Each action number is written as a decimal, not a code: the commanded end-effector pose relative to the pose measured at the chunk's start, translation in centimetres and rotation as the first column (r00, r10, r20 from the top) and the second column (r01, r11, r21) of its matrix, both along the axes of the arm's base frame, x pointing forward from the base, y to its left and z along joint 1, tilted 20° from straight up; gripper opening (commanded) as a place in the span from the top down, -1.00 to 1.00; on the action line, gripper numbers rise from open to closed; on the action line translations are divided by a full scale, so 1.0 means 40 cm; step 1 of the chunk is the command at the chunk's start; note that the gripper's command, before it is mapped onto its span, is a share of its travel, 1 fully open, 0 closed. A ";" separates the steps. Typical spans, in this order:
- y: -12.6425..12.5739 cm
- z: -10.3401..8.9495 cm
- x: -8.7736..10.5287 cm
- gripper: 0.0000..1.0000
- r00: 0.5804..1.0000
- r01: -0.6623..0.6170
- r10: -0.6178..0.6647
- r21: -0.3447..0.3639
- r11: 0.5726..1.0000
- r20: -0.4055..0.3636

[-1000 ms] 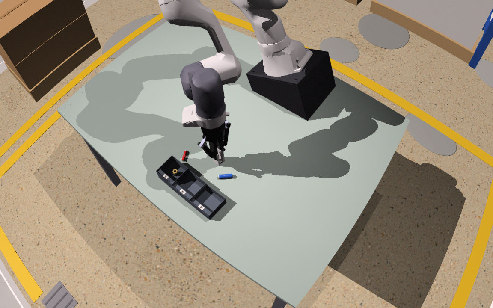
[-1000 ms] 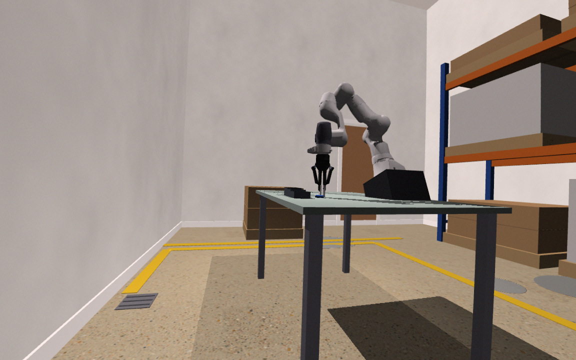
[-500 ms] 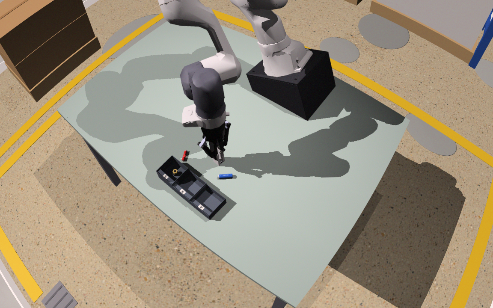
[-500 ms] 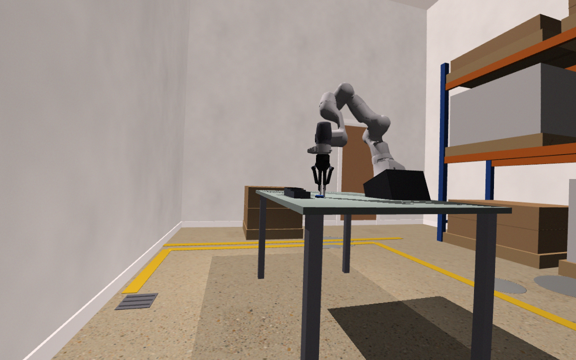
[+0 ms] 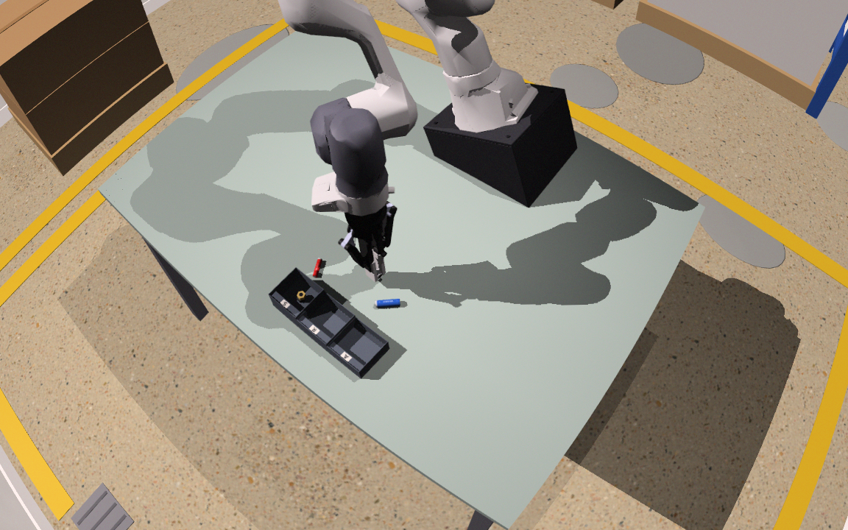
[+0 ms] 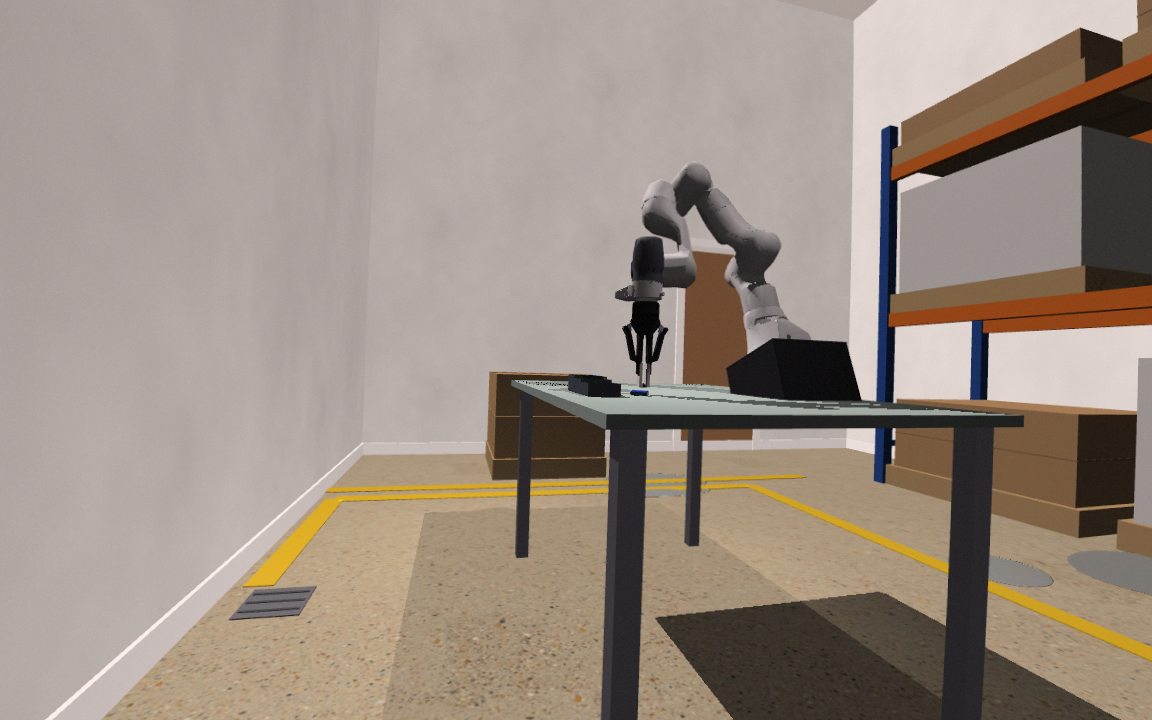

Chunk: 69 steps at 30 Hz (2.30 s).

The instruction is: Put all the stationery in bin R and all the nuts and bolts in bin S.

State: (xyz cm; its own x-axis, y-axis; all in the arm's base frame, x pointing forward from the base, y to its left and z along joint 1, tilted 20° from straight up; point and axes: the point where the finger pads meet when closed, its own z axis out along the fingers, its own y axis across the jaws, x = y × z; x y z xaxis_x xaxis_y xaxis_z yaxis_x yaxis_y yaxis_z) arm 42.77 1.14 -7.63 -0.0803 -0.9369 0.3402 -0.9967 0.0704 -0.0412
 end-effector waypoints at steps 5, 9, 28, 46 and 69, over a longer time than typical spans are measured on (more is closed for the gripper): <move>0.017 0.059 -0.005 0.88 1.000 -0.008 0.008 -0.003 1.000 -0.012; 0.023 0.075 -0.005 0.88 1.000 -0.008 0.008 -0.003 1.000 -0.012; 0.031 0.098 -0.005 0.88 1.000 -0.008 0.008 -0.003 1.000 -0.012; 0.031 0.098 -0.005 0.88 1.000 -0.008 0.008 -0.003 1.000 -0.012; 0.031 0.098 -0.005 0.88 1.000 -0.008 0.008 -0.003 1.000 -0.012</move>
State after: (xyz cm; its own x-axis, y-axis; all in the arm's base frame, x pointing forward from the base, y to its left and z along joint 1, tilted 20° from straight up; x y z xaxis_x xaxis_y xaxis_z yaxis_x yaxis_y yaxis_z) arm 42.69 2.44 -3.73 -0.0721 -0.9365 0.3432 -0.9974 0.0643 -0.0340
